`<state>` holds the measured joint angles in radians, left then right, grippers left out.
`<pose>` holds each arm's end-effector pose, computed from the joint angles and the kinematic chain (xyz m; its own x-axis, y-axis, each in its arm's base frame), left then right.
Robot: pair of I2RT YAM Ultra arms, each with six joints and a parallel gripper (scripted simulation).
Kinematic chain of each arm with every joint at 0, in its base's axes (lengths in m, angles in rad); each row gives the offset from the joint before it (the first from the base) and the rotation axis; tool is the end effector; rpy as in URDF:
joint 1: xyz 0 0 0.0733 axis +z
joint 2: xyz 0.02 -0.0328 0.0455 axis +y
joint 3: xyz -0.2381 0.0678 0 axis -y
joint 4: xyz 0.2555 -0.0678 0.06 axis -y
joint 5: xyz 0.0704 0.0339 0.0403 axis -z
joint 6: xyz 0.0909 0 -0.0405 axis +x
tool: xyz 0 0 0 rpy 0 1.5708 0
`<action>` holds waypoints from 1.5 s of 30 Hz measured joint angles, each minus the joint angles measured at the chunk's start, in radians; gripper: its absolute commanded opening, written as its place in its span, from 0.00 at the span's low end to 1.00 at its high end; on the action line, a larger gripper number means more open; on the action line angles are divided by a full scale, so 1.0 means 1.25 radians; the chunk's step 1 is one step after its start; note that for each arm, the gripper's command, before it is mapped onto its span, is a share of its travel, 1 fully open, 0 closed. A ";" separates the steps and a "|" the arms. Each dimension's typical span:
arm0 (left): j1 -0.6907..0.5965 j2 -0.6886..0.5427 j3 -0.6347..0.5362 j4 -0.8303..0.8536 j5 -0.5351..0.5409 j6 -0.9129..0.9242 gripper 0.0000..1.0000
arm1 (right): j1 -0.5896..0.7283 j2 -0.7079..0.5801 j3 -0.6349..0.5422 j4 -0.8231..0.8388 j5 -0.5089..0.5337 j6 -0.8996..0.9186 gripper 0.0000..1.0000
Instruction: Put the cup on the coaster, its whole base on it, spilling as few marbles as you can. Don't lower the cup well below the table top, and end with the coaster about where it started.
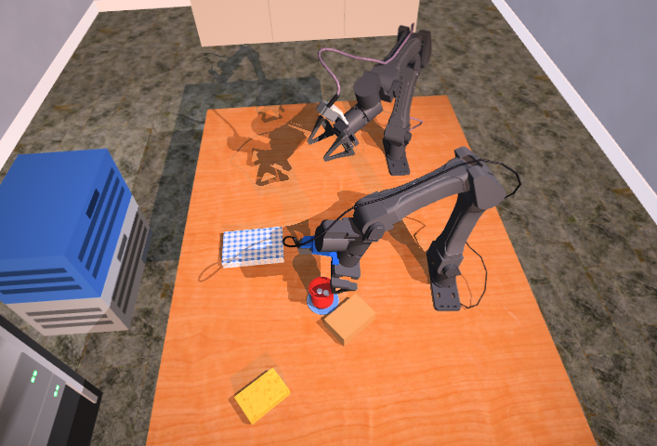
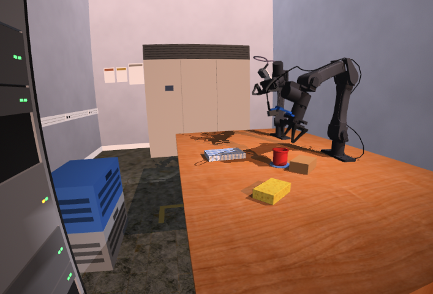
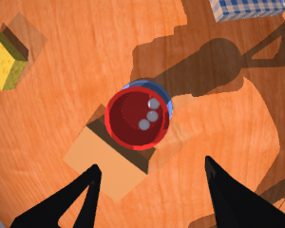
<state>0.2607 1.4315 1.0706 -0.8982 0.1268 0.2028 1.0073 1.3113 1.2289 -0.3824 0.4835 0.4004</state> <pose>0.2889 0.0663 0.1676 -0.9448 -0.0453 -0.3246 -0.0285 0.9980 -0.0561 0.2235 0.2767 0.3199 -0.4257 -0.0277 -0.9044 -0.3915 0.9067 0.1565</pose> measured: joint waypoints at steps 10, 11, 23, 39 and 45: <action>0.002 -0.131 -0.142 0.111 0.000 -0.203 1.00 | -0.327 -0.097 -0.056 0.131 -0.145 -0.151 1.00; 0.002 -0.137 -0.149 0.121 -0.002 -0.216 1.00 | -0.351 -0.102 -0.060 0.144 -0.165 -0.163 1.00; -0.008 -0.179 -0.195 0.154 -0.015 -0.277 1.00 | -0.732 -0.186 -0.128 0.264 -0.317 -0.294 1.00; -0.009 -0.180 -0.195 0.163 -0.019 -0.285 1.00 | -0.803 -0.196 -0.143 0.296 -0.376 -0.318 1.00; -0.032 -0.235 -0.195 0.194 -0.037 -0.291 1.00 | -0.803 -0.196 -0.143 0.296 -0.378 -0.318 1.00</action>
<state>0.2211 1.1374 0.8268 -0.6552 0.0803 -0.1604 0.0040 1.0660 1.0504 -0.0120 0.0109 0.0032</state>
